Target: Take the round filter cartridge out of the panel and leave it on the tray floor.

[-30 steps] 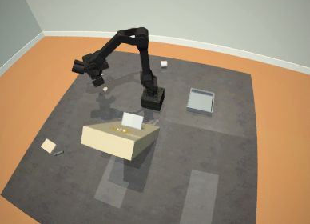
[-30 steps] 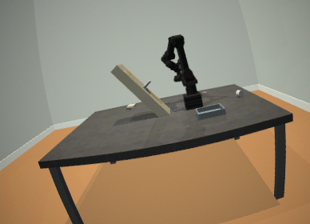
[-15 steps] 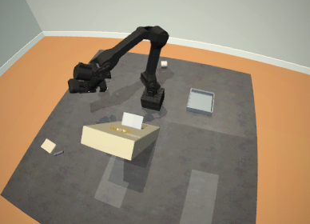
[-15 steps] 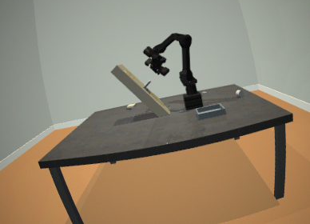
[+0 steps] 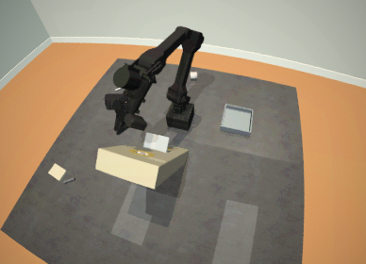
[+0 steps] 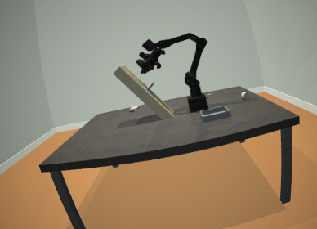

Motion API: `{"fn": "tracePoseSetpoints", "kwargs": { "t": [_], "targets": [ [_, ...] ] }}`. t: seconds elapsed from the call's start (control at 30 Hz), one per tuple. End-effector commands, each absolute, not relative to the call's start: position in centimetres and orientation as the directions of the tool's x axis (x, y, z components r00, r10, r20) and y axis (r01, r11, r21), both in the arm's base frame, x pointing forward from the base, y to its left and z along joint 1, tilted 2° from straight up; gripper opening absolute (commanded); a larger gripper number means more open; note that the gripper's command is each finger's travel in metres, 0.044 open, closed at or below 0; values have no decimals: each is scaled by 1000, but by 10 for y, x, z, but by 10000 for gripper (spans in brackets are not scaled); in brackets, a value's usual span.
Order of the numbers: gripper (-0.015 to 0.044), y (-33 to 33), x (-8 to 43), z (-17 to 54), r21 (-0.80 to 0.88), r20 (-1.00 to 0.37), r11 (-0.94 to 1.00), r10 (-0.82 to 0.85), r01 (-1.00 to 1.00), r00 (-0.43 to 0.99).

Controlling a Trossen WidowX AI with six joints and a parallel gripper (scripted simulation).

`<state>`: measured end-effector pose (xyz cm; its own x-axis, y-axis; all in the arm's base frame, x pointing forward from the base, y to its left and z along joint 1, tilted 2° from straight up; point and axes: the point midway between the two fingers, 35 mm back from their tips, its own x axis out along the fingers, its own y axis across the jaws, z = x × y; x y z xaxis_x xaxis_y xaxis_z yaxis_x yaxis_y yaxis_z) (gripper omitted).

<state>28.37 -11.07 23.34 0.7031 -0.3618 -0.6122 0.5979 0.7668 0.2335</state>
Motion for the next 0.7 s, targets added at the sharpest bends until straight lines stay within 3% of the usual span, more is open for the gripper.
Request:
{"fn": "tracePoseSetpoints", "kwargs": {
  "t": [0.0, 0.1, 0.67],
  "targets": [
    [95, -36, 280, 259, 12, -556, 991, -105, 135, 825],
    [95, -9, 275, 265, -84, -540, 995, -1, -53, 842],
    [95, -8, 282, 262, -89, -538, 994, 4, -61, 843]
  ]
}}
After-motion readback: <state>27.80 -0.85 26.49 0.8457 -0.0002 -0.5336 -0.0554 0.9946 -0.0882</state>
